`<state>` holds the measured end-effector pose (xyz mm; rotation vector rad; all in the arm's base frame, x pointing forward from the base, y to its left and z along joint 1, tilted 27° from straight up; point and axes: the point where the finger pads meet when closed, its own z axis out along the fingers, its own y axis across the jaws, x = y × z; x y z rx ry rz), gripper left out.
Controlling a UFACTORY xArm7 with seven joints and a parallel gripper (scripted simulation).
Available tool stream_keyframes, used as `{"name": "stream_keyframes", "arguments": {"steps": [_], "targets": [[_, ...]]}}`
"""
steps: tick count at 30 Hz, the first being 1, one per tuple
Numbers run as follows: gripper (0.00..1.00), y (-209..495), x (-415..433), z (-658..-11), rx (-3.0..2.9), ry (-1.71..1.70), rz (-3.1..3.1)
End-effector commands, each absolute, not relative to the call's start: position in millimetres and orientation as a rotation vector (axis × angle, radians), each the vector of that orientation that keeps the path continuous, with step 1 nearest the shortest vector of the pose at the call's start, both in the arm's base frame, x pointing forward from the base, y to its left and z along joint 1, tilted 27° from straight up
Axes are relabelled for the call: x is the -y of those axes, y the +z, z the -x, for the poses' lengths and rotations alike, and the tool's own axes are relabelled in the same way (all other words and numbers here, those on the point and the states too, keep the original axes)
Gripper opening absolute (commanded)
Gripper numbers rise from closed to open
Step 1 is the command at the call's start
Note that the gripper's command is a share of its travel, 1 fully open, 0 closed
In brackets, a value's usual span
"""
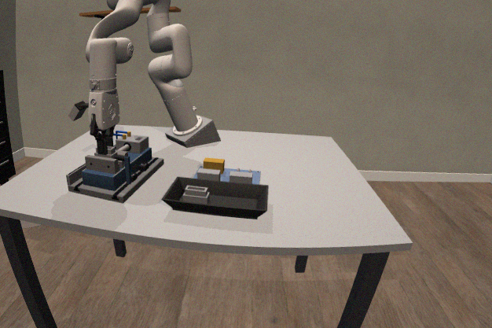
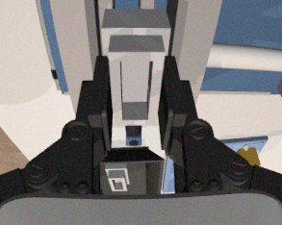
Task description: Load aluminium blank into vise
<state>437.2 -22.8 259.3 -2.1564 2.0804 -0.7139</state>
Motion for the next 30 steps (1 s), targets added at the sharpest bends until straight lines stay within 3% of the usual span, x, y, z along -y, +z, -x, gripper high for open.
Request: {"name": "stream_keyframes", "arguments": {"steps": [1,30], "targets": [[0.0,261.1,22.3,-438.0,-2.077,-0.718,2.154],[0.0,265.1,21.1,-436.4,-2.077,-0.718,2.154]]}}
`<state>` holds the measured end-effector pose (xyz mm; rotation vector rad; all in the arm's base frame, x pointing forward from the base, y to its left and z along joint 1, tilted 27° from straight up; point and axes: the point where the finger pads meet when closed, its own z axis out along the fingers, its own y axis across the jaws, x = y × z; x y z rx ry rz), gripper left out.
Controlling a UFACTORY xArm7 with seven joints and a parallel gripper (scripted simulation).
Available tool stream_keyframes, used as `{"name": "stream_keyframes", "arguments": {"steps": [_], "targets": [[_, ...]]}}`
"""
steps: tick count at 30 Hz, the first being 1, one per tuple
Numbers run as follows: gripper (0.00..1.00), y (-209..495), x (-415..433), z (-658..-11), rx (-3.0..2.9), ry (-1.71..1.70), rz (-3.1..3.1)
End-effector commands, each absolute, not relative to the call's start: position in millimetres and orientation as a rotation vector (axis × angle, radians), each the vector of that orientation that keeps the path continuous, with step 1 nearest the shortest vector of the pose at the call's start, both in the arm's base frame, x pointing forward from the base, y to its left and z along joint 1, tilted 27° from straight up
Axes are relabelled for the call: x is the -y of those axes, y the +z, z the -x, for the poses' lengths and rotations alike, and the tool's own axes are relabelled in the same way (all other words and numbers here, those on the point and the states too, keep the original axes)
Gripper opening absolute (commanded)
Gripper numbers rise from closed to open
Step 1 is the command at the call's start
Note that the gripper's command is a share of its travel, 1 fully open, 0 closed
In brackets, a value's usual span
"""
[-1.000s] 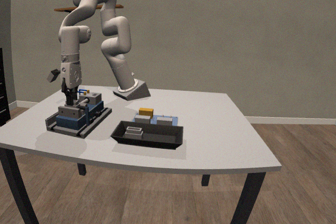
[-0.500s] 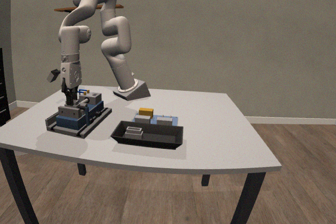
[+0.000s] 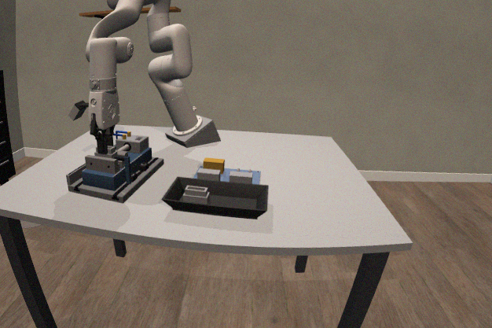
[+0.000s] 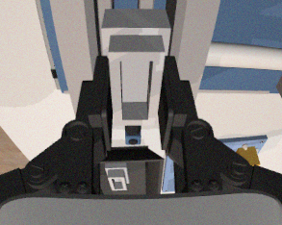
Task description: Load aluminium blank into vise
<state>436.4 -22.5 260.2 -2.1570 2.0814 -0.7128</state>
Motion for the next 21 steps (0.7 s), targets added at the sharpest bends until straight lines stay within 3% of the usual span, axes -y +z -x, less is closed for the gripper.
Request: {"name": "stream_keyframes", "arguments": {"steps": [1,21], "targets": [[0.0,266.1,20.8,-435.9,-2.077,-0.718,2.154],[0.0,292.0,12.9,-425.2,-2.077,-0.718,2.154]]}}
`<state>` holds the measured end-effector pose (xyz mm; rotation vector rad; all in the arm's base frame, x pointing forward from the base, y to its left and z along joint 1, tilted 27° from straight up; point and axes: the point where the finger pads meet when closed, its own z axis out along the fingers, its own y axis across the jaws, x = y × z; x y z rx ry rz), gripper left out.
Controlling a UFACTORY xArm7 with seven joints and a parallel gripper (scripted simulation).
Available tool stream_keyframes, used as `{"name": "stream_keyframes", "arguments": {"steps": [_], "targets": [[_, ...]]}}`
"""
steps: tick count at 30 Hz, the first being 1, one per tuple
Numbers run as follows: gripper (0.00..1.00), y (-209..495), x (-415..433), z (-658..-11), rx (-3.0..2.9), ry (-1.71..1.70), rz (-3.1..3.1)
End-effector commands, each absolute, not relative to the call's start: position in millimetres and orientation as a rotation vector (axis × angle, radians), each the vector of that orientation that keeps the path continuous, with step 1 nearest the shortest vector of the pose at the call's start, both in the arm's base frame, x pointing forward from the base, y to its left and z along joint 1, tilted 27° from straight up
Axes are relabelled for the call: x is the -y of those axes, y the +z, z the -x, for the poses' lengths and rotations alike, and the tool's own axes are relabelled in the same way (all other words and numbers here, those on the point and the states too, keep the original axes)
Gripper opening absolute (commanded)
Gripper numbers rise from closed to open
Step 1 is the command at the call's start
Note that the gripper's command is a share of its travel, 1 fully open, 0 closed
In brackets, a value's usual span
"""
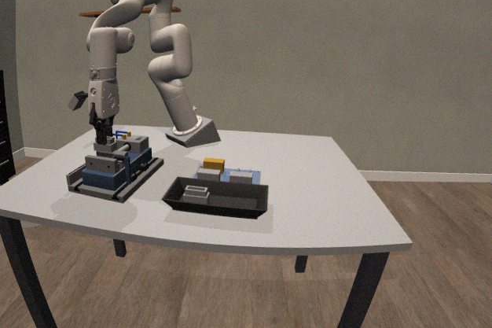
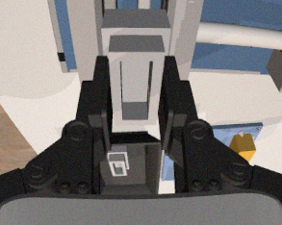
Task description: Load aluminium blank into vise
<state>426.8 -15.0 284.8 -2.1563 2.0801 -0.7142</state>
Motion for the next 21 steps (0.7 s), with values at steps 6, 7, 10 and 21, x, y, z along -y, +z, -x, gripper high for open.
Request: {"name": "stream_keyframes", "arguments": {"steps": [6,7,10,21], "targets": [[0.0,298.0,11.1,-422.7,-2.077,-0.718,2.154],[0.0,298.9,10.8,-422.3,-2.077,-0.718,2.154],[0.0,300.8,10.2,-421.5,-2.077,-0.718,2.154],[0.0,301.9,9.7,-421.1,-2.077,-0.718,2.155]]}}
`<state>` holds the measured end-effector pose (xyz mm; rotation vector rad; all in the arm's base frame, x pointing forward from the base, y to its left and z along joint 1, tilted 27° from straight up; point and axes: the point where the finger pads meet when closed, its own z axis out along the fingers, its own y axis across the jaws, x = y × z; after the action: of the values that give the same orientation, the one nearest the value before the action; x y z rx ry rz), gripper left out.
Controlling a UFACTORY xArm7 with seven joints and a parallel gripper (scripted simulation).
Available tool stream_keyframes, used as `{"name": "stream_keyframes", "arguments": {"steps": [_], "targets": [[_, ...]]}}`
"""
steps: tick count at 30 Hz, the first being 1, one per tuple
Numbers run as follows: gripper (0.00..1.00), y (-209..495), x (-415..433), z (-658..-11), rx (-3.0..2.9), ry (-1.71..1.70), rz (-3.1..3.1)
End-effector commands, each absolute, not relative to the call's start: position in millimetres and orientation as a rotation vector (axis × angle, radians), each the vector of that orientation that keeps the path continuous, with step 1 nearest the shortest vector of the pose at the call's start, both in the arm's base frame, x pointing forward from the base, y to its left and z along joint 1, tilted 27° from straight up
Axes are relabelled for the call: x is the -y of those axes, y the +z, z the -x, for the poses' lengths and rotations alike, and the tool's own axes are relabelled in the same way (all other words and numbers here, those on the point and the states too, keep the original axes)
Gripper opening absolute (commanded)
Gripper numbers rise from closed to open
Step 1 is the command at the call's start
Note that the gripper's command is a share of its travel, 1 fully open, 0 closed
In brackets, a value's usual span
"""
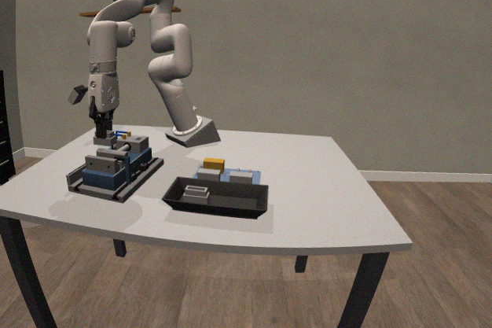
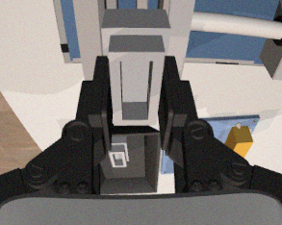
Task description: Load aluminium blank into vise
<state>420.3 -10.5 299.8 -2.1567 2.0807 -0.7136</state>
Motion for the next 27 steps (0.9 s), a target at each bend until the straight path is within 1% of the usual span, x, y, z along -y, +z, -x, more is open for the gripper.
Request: {"name": "stream_keyframes", "arguments": {"steps": [1,14,27], "targets": [[0.0,301.8,9.2,-421.1,-2.077,-0.718,2.155],[0.0,288.5,-38.4,-423.9,-2.07,-0.719,2.164],[0.0,261.1,-136.0,-429.9,-2.056,-0.721,2.184]]}}
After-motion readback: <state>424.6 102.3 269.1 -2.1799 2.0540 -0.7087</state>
